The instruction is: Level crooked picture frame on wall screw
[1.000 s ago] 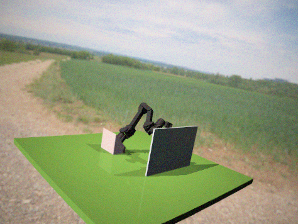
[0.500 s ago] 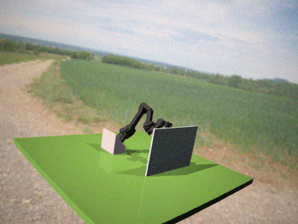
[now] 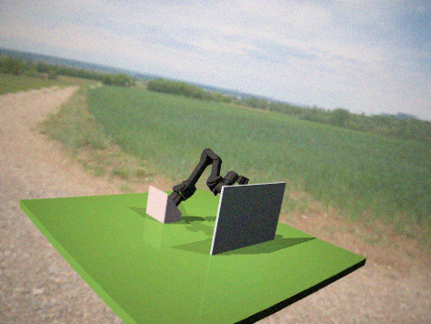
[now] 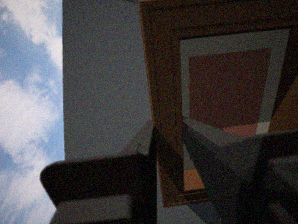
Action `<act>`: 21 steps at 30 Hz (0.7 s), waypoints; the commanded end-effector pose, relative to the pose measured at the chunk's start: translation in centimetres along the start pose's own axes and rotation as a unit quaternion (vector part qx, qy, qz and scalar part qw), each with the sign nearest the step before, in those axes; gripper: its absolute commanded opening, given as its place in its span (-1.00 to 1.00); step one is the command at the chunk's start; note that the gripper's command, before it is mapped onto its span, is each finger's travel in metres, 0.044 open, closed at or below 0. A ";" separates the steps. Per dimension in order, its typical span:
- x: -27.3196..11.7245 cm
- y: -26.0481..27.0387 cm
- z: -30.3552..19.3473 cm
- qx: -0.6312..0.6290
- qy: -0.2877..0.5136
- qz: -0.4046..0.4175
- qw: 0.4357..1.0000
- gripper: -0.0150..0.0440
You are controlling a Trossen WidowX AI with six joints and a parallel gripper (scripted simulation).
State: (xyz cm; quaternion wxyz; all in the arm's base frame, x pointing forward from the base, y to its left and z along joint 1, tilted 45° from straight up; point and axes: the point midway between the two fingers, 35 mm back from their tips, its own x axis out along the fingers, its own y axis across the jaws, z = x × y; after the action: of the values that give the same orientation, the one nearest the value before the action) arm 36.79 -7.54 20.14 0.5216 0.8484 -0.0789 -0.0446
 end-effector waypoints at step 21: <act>0.0 -0.1 0.2 0.001 -0.002 0.006 1.000 -0.49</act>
State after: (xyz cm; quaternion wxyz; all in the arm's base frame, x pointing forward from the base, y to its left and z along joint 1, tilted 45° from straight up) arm 36.81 -7.51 19.84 0.5217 0.8484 -0.0787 -0.0436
